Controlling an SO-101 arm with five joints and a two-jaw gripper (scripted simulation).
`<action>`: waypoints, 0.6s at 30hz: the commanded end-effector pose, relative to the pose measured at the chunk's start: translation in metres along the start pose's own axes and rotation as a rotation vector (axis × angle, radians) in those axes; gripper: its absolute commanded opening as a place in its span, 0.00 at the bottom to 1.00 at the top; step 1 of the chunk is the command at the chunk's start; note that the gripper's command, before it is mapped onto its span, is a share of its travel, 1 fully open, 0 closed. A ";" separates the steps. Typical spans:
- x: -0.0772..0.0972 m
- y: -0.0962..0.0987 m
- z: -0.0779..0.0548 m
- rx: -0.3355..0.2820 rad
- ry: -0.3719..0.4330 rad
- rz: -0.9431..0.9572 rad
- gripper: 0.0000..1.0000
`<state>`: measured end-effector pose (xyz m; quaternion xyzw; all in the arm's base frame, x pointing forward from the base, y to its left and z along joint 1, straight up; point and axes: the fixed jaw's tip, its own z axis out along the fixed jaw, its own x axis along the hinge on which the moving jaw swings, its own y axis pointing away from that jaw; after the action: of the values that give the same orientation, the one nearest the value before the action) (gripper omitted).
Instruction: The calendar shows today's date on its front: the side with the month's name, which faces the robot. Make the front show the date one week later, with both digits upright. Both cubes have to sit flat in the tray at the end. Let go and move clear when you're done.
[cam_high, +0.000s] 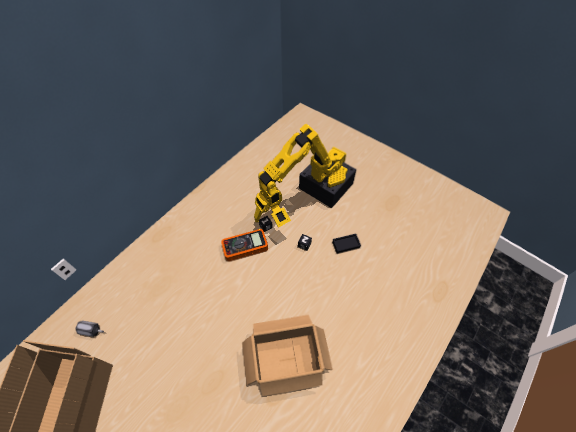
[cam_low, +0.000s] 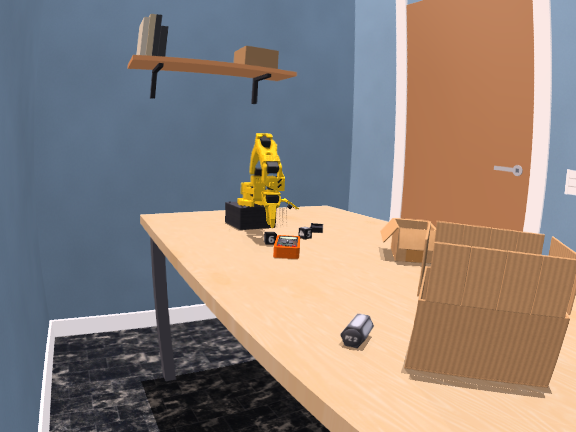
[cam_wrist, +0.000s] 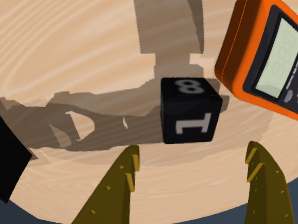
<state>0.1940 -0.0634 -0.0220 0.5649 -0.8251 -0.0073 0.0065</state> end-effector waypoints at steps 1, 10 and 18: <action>0.002 -0.003 0.005 0.007 -0.002 0.000 0.35; 0.002 -0.003 0.016 0.005 -0.002 0.000 0.35; 0.002 -0.003 0.028 0.005 -0.002 0.000 0.35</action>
<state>0.1950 -0.0637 -0.0453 0.5651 -0.8250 -0.0071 0.0064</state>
